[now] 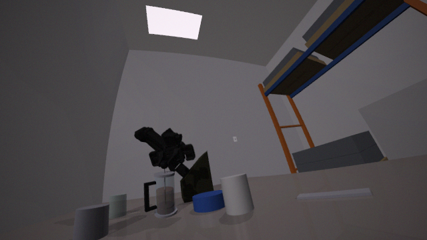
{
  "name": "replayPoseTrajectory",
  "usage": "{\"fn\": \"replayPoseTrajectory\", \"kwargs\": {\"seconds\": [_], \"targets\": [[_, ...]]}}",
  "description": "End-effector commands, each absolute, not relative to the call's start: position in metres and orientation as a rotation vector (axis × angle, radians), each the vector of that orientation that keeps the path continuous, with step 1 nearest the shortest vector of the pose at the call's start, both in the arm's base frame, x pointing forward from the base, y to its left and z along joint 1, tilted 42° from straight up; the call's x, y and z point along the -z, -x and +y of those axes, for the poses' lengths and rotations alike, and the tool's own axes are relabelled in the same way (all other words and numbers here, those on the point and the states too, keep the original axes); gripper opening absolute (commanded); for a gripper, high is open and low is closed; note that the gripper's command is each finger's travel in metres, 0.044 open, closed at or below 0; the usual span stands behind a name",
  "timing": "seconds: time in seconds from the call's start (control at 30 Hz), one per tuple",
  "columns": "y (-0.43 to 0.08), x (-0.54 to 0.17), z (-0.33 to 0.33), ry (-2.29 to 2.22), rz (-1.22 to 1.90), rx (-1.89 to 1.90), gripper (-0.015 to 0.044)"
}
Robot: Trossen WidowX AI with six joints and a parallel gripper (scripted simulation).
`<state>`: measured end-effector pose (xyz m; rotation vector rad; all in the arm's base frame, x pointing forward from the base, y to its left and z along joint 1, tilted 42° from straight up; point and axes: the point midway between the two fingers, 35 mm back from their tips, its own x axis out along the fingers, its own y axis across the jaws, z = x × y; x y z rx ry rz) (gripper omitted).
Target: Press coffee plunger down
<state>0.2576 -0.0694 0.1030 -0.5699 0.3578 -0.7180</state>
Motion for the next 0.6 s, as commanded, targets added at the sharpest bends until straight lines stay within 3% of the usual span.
{"fn": "replayPoseTrajectory", "kwargs": {"seconds": [0.0,0.23,0.57], "targets": [[-0.258,-0.103,-0.069,0.57,0.359,0.715,0.0248],[-0.258,-0.103,-0.069,0.57,0.359,0.715,0.0432],[-0.275,-0.126,-0.048,0.543,0.289,0.663,0.044]]}}
